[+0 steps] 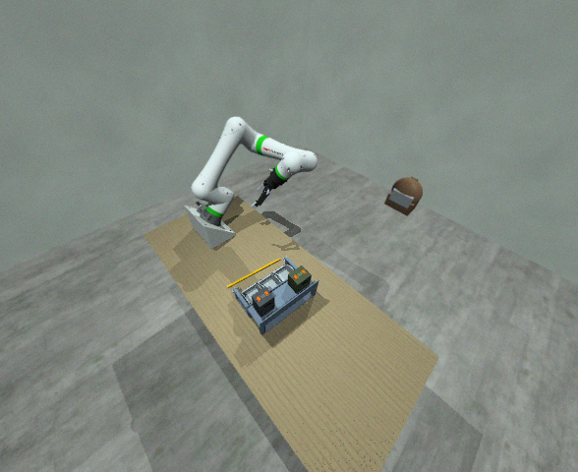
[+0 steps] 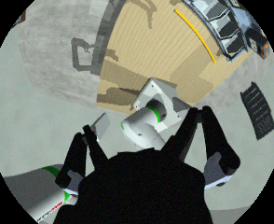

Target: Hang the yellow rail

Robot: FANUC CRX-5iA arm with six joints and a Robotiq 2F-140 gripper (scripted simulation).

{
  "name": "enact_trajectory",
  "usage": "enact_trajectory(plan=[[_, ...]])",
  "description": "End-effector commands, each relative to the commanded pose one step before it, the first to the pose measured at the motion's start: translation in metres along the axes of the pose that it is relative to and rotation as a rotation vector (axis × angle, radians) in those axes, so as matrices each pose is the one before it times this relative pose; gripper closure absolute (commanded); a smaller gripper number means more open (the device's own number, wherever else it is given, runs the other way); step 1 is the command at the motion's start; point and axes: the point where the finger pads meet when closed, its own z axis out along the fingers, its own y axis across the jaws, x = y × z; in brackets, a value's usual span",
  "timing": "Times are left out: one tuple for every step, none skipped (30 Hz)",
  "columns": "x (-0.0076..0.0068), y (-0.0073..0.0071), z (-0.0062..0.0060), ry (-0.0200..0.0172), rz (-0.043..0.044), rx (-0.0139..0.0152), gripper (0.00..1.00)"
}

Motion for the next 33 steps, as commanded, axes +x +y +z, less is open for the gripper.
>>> enact_trajectory(plan=[[-0.00007, 0.00005, -0.00013, 0.00038, 0.00009, -0.00016, 0.00], [0.00000, 0.00000, 0.00000, 0.00000, 0.00000, 0.00000, 0.00], [0.00000, 0.00000, 0.00000, 0.00000, 0.00000, 0.00000, 0.00], [0.00000, 0.00000, 0.00000, 0.00000, 0.00000, 0.00000, 0.00], [0.00000, 0.00000, 0.00000, 0.00000, 0.00000, 0.00000, 0.00], [0.00000, 0.00000, 0.00000, 0.00000, 0.00000, 0.00000, 0.00], [0.00000, 0.00000, 0.00000, 0.00000, 0.00000, 0.00000, 0.00], [0.00000, 0.00000, 0.00000, 0.00000, 0.00000, 0.00000, 0.00], [0.00000, 0.00000, 0.00000, 0.00000, 0.00000, 0.00000, 0.00], [0.00000, 0.00000, 0.00000, 0.00000, 0.00000, 0.00000, 0.00], [0.00000, 0.00000, 0.00000, 0.00000, 0.00000, 0.00000, 0.00], [0.00000, 0.00000, 0.00000, 0.00000, 0.00000, 0.00000, 0.00], [0.00000, 0.00000, 0.00000, 0.00000, 0.00000, 0.00000, 0.00], [0.00000, 0.00000, 0.00000, 0.00000, 0.00000, 0.00000, 0.00], [0.00000, 0.00000, 0.00000, 0.00000, 0.00000, 0.00000, 0.00], [0.00000, 0.00000, 0.00000, 0.00000, 0.00000, 0.00000, 0.00], [0.00000, 0.00000, 0.00000, 0.00000, 0.00000, 0.00000, 0.00], [0.00345, 0.00672, -0.00137, 0.00037, 0.03484, -0.02084, 0.00], [0.00370, 0.00664, -0.00137, 0.00103, 0.03450, -0.02097, 0.00], [0.00395, 0.00655, -0.00136, 0.00170, 0.03416, -0.02107, 0.00], [0.00419, 0.00644, -0.00136, 0.00239, 0.03382, -0.02115, 0.00], [0.00444, 0.00633, -0.00136, 0.00309, 0.03348, -0.02120, 0.00], [0.00000, 0.00000, 0.00000, 0.00000, 0.00000, 0.00000, 0.00], [0.00000, 0.00000, 0.00000, 0.00000, 0.00000, 0.00000, 0.00], [0.00000, 0.00000, 0.00000, 0.00000, 0.00000, 0.00000, 0.00], [0.00000, 0.00000, 0.00000, 0.00000, 0.00000, 0.00000, 0.00], [0.00000, 0.00000, 0.00000, 0.00000, 0.00000, 0.00000, 0.00], [0.00000, 0.00000, 0.00000, 0.00000, 0.00000, 0.00000, 0.00], [0.00000, 0.00000, 0.00000, 0.00000, 0.00000, 0.00000, 0.00], [0.00000, 0.00000, 0.00000, 0.00000, 0.00000, 0.00000, 0.00], [0.00000, 0.00000, 0.00000, 0.00000, 0.00000, 0.00000, 0.00], [0.00000, 0.00000, 0.00000, 0.00000, 0.00000, 0.00000, 0.00], [0.00000, 0.00000, 0.00000, 0.00000, 0.00000, 0.00000, 0.00]])
